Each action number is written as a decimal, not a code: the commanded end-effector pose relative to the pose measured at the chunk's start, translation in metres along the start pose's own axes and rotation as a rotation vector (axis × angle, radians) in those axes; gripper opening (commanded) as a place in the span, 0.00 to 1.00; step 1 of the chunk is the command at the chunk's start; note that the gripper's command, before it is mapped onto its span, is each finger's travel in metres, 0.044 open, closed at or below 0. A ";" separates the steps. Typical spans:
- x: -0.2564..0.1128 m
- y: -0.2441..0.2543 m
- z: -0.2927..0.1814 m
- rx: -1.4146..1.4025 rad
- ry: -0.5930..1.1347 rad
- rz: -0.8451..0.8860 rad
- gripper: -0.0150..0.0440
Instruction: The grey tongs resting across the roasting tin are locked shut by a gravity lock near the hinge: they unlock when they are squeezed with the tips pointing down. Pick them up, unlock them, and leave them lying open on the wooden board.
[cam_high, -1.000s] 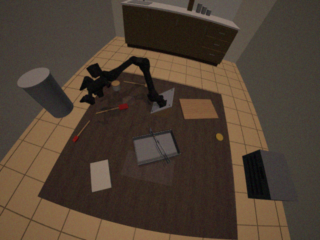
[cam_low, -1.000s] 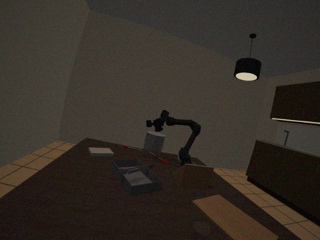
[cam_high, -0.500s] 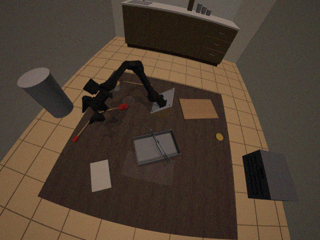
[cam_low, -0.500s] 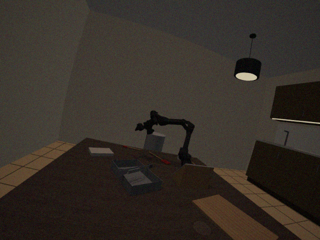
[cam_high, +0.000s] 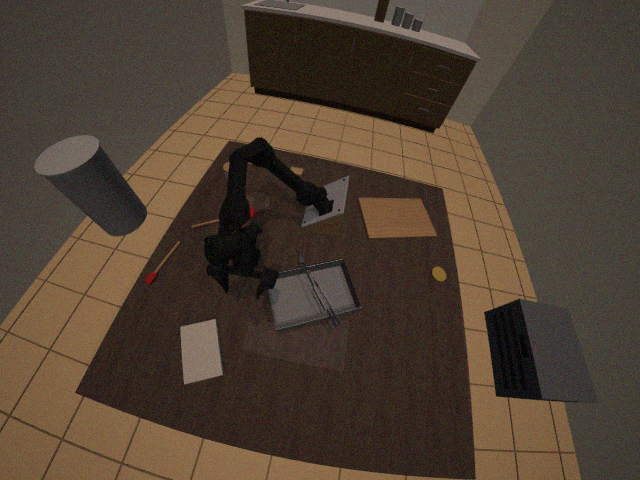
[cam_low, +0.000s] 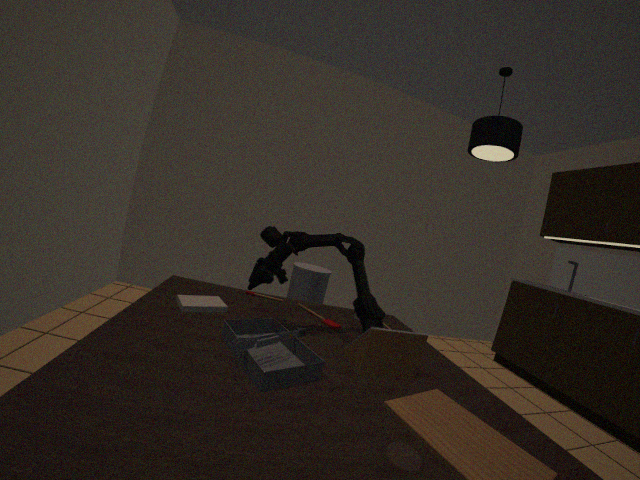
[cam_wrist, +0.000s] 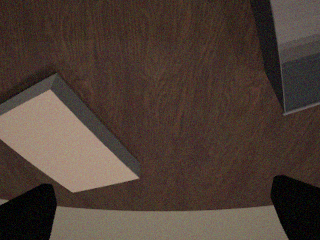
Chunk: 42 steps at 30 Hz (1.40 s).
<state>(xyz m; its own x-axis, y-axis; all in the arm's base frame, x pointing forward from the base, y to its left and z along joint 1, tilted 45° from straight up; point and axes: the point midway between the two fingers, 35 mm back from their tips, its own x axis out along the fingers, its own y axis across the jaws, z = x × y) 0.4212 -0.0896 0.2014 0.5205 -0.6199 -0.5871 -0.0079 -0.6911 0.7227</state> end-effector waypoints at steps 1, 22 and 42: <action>0.011 -0.059 0.006 -0.123 -0.092 -0.095 1.00; 0.002 -0.234 0.087 -0.657 -0.516 -0.225 1.00; 0.023 -0.236 0.098 -0.657 -0.516 -0.225 1.00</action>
<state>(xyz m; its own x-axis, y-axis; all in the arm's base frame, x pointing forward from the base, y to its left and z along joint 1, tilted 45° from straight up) 0.3522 0.0276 -0.0143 0.0011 -0.6921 -0.7218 0.6233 -0.5639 0.5417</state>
